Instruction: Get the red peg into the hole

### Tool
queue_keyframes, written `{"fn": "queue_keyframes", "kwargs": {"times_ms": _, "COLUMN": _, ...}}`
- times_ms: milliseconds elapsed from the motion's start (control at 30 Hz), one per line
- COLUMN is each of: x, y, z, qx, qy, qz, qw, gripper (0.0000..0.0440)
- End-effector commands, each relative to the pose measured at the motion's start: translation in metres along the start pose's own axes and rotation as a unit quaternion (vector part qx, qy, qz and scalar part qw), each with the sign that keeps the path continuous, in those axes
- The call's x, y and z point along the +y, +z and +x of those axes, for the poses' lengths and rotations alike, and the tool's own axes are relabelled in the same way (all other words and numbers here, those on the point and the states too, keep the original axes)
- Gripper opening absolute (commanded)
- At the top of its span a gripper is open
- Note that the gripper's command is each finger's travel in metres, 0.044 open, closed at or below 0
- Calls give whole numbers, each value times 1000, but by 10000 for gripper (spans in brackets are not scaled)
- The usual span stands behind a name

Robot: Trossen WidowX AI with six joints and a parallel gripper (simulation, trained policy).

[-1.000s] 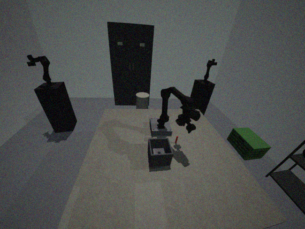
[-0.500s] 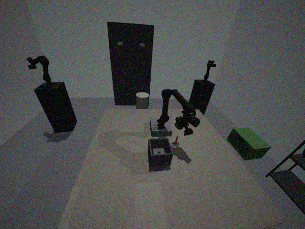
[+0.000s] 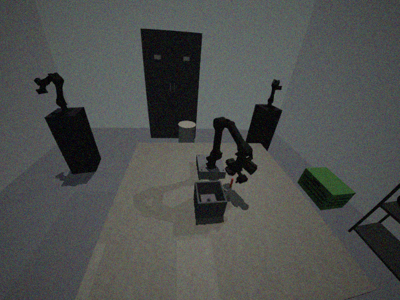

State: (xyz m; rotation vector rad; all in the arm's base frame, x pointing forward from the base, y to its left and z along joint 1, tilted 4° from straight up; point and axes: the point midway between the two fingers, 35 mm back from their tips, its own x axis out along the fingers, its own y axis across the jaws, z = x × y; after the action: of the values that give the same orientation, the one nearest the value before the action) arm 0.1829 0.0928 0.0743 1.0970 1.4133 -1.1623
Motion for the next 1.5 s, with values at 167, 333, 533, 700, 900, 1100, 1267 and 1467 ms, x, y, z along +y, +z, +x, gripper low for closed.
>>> {"fn": "queue_keyframes", "kwargs": {"times_ms": 167, "x": -1, "y": 12, "z": 30, "qx": -20, "qy": -1, "qz": 5, "qw": 1000, "gripper": 426}}
{"fn": "queue_keyframes", "kwargs": {"times_ms": 333, "x": 2, "y": 13, "z": 41, "qx": -23, "qy": 5, "qz": 2, "qw": 1000, "gripper": 374}}
{"fn": "queue_keyframes", "kwargs": {"times_ms": 533, "x": 8, "y": 11, "z": 52, "qx": -21, "qy": 10, "qz": -11, "qw": 1000, "gripper": 226}}
{"fn": "queue_keyframes", "kwargs": {"times_ms": 700, "x": 13, "y": 9, "z": 58, "qx": -19, "qy": 12, "qz": -25, "qw": 999, "gripper": 106}}
{"fn": "queue_keyframes", "kwargs": {"times_ms": 900, "x": 21, "y": 6, "z": 57, "qx": -12, "qy": 23, "qz": -39, "qw": 999, "gripper": 0}}
{"fn": "queue_keyframes", "kwargs": {"times_ms": 1100, "x": 29, "y": 7, "z": 39, "qx": -3, "qy": 55, "qz": -31, "qw": 998, "gripper": 0}}
{"fn": "queue_keyframes", "kwargs": {"times_ms": 1267, "x": 31, "y": 7, "z": 25, "qx": 7, "qy": 77, "qz": -25, "qw": 997, "gripper": 0}}
{"fn": "queue_keyframes", "kwargs": {"times_ms": 1467, "x": 36, "y": 8, "z": 6, "qx": 18, "qy": 105, "qz": -24, "qw": 994, "gripper": 0}}
